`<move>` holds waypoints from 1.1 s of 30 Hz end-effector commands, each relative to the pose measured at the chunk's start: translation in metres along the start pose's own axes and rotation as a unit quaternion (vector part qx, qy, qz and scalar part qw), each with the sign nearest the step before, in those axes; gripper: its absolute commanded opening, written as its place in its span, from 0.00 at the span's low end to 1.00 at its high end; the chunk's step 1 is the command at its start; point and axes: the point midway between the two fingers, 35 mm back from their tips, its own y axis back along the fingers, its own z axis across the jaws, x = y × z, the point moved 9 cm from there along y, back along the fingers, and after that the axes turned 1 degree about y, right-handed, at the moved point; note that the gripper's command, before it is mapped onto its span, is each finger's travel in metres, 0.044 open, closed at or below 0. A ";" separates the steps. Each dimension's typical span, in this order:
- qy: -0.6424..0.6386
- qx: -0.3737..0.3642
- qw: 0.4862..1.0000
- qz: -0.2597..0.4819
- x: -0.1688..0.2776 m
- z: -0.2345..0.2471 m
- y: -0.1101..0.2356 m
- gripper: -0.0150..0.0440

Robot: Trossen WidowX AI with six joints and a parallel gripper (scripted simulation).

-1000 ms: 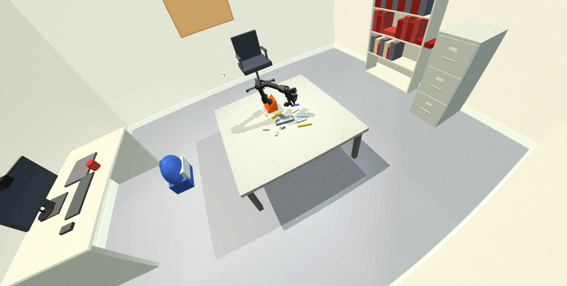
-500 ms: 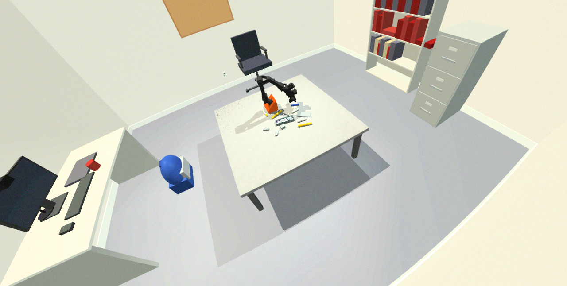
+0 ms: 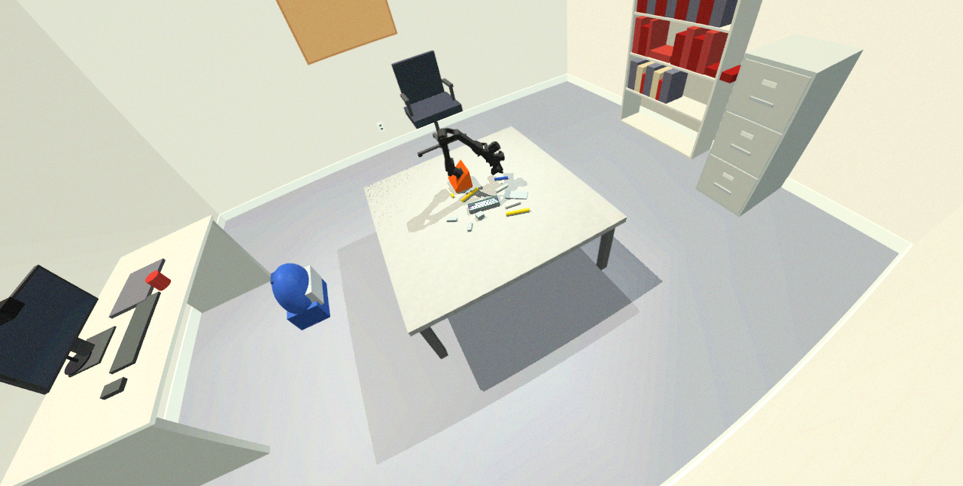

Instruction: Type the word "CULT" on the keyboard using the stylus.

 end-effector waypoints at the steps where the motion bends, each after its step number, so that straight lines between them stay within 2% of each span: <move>1: 0.003 -0.001 1.000 0.000 0.002 0.000 -0.003 0.51; 33: 0.003 -0.001 1.000 0.000 0.014 -0.001 -0.023 0.51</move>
